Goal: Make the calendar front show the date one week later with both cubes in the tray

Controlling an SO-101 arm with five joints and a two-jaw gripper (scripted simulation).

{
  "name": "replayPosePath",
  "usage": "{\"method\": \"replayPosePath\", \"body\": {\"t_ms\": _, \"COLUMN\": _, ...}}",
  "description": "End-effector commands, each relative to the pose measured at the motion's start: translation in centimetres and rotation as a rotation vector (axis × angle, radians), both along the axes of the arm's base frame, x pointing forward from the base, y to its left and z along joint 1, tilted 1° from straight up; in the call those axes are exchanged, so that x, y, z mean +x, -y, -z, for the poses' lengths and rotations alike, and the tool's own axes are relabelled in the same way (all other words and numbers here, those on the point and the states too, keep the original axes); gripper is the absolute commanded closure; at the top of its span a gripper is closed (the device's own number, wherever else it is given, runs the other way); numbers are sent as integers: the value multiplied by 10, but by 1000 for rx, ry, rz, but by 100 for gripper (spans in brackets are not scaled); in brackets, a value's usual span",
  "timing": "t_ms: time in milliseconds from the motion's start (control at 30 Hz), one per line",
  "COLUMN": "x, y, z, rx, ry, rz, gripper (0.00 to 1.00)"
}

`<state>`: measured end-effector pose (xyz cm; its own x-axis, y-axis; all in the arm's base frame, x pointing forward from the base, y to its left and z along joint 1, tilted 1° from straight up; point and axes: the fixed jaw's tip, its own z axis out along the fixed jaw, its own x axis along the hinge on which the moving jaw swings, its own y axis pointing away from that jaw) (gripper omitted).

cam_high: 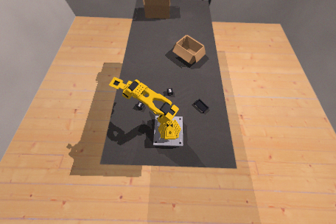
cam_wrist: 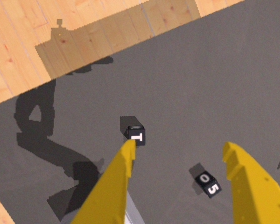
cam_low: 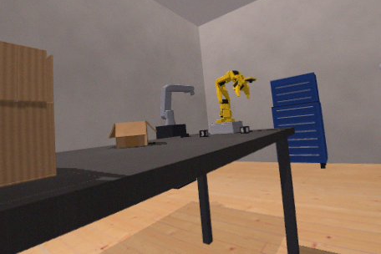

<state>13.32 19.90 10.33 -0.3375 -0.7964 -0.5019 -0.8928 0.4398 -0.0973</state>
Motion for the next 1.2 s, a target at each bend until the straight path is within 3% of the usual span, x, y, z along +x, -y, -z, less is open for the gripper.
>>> {"method": "replayPosePath", "body": {"t_ms": 0, "x": -8, "y": -4, "z": 6, "rx": -2, "ry": -36, "rz": 11, "gripper": 65}}
{"method": "replayPosePath", "body": {"t_ms": 633, "x": -15, "y": -8, "z": 10, "rx": -4, "ry": -65, "rz": 20, "gripper": 65}}
{"method": "replayPosePath", "body": {"t_ms": 767, "x": -16, "y": -7, "z": 24, "rx": -59, "ry": -98, "rz": 22, "gripper": 65}}
{"method": "replayPosePath", "body": {"t_ms": 967, "x": -21, "y": 1, "z": 58, "rx": -203, "ry": -185, "rz": 26, "gripper": 65}}
{"method": "replayPosePath", "body": {"t_ms": 1033, "x": -21, "y": 1, "z": 58, "rx": -203, "ry": -185, "rz": 26, "gripper": 65}}
{"method": "replayPosePath", "body": {"t_ms": 1167, "x": -26, "y": 10, "z": 80, "rx": -306, "ry": -246, "rz": 29, "gripper": 65}}
